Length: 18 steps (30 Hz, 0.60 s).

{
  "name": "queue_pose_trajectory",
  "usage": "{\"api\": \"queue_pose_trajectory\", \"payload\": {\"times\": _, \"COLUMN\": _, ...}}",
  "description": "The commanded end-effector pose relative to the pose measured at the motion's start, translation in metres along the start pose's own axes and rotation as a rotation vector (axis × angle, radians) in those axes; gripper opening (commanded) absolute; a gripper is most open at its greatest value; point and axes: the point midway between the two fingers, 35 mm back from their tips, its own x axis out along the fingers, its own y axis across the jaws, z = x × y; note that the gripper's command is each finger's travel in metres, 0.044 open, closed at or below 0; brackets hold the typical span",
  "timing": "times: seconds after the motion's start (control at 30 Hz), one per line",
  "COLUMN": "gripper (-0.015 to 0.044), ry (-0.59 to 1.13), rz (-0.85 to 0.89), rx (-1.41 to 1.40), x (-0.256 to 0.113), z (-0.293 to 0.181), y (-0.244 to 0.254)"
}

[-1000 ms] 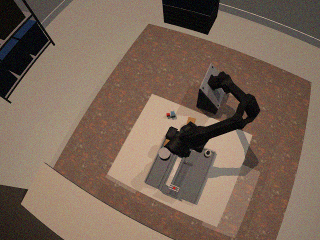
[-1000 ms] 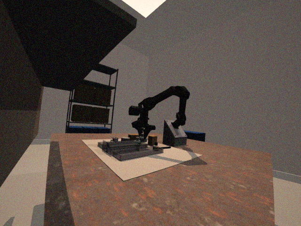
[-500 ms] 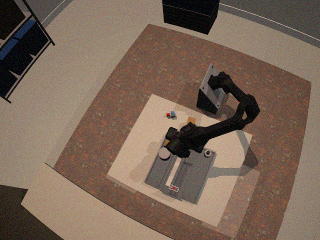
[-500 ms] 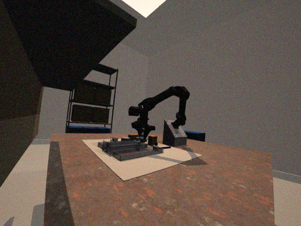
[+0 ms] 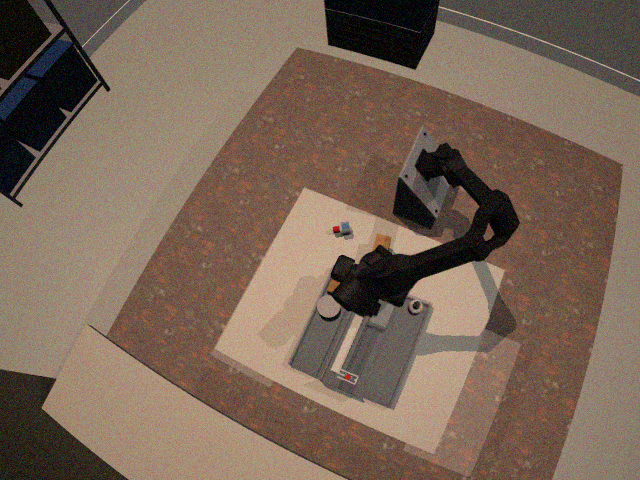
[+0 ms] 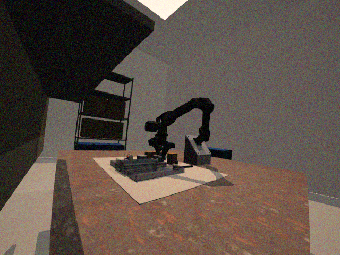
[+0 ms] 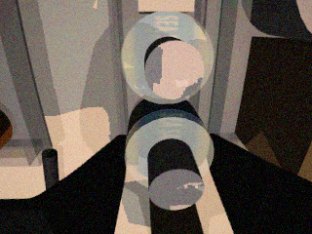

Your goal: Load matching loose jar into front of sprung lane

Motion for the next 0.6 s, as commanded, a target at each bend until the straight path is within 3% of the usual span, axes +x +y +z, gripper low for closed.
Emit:
{"api": "queue_pose_trajectory", "payload": {"times": 0.0, "gripper": 0.0, "ry": -0.026, "rz": 0.005, "rx": -0.02, "x": -0.0009, "z": 0.0079, "y": 0.0015}}
{"api": "queue_pose_trajectory", "payload": {"times": 0.57, "gripper": 0.0, "ry": -0.026, "rz": 0.006, "rx": -0.02, "x": 0.0048, "z": 0.0072, "y": 0.0017}}
